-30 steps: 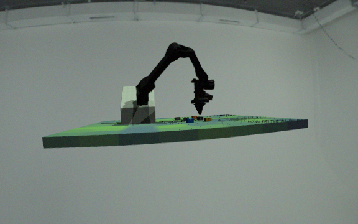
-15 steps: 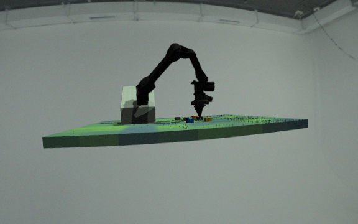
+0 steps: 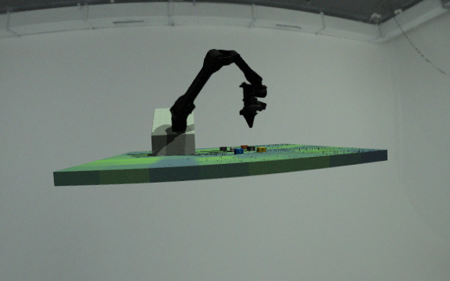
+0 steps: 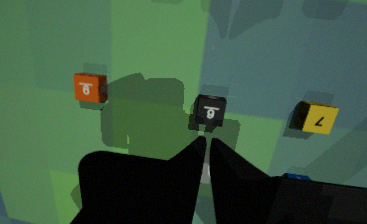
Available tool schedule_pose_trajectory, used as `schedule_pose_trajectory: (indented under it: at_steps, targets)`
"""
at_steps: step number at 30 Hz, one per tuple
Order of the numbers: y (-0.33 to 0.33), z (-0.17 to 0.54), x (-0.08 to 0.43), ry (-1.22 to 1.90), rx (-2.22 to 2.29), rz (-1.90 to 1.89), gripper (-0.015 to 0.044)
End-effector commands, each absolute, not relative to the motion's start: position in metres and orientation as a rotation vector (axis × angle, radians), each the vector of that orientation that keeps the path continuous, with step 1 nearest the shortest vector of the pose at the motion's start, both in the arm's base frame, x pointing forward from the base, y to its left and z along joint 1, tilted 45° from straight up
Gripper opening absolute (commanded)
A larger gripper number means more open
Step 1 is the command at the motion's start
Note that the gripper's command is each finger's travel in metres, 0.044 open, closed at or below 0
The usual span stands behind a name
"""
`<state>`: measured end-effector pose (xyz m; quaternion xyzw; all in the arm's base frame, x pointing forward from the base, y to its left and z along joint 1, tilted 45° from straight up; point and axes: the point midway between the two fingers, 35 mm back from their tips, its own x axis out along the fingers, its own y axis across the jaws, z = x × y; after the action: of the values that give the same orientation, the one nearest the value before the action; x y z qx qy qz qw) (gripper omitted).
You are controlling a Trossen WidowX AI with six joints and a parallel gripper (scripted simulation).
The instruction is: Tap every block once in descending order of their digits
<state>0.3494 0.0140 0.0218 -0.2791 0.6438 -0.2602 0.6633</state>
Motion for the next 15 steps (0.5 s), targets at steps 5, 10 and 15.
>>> schedule_pose_trajectory:
  at_steps: [5, 10, 15]
  targets:
    - [0.024, 0.035, 0.334, 1.457, -0.621, -0.592, 0.0020]
    - [0.022, 0.034, 0.282, 1.460, -0.623, -0.592, 0.0020]
    - [0.020, 0.034, 0.268, 1.461, -0.623, -0.592, 0.0020]
